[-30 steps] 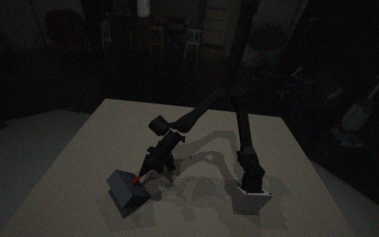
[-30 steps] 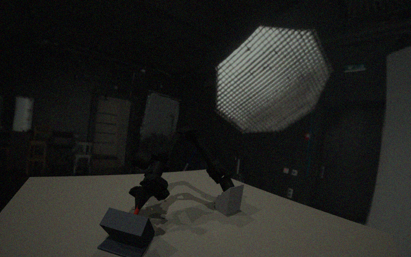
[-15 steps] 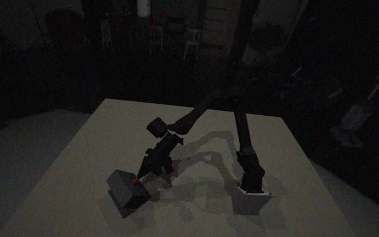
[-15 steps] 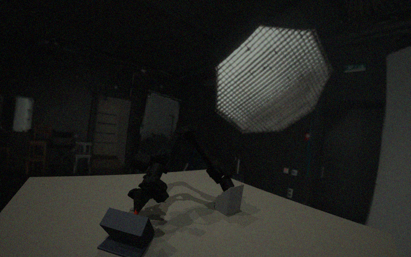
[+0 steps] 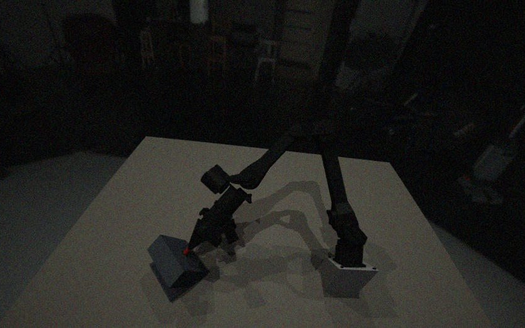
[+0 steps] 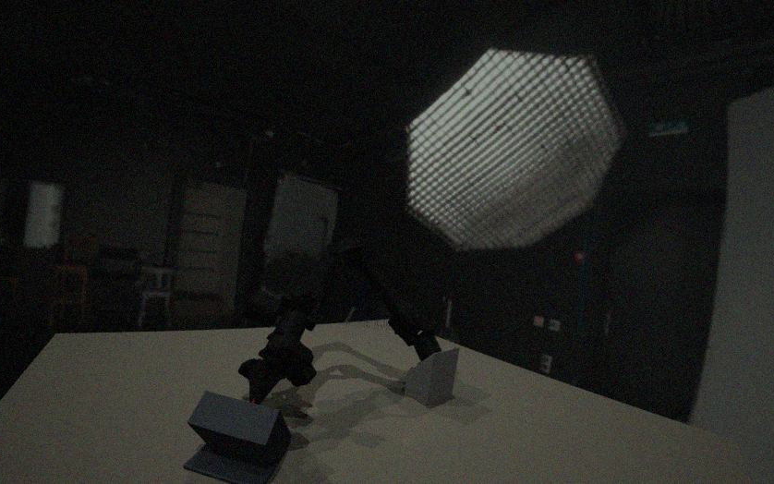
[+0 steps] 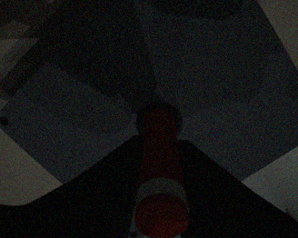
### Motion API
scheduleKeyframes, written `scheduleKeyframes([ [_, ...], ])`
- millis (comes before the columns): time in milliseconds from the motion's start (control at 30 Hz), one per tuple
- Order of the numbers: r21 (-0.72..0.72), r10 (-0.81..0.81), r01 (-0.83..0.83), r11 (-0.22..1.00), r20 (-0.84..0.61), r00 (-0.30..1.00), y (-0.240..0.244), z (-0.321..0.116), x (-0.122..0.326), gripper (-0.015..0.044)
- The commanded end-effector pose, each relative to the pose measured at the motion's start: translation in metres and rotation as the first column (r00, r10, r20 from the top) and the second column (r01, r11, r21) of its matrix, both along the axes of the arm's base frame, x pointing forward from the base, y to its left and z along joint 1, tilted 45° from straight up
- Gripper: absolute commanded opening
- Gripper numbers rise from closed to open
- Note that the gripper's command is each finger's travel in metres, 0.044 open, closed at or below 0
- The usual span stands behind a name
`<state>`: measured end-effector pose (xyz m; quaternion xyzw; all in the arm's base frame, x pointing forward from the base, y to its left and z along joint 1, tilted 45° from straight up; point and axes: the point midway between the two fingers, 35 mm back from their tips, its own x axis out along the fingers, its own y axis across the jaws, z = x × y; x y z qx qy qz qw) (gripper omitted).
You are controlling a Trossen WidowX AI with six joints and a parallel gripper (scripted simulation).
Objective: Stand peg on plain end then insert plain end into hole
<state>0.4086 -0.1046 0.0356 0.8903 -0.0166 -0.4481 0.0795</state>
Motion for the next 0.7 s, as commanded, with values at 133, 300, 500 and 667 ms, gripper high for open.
scheduleKeyframes([
  [133,-0.001,-0.005,0.005,1.0,0.0,1.0,-0.001,-0.0026,0.002,0.0],
  [300,0.0,0.0,0.0,1.0,-0.001,1.0,-0.0004,-0.0026,0.0017,0.0],
  [500,0.0,0.0,0.0,1.0,-0.001,1.0,-0.0004,-0.0026,0.0017,0.0],
  [667,0.0,0.0,0.0,1.0,-0.001,1.0,-0.0004,-0.0026,0.0017,0.0131],
])
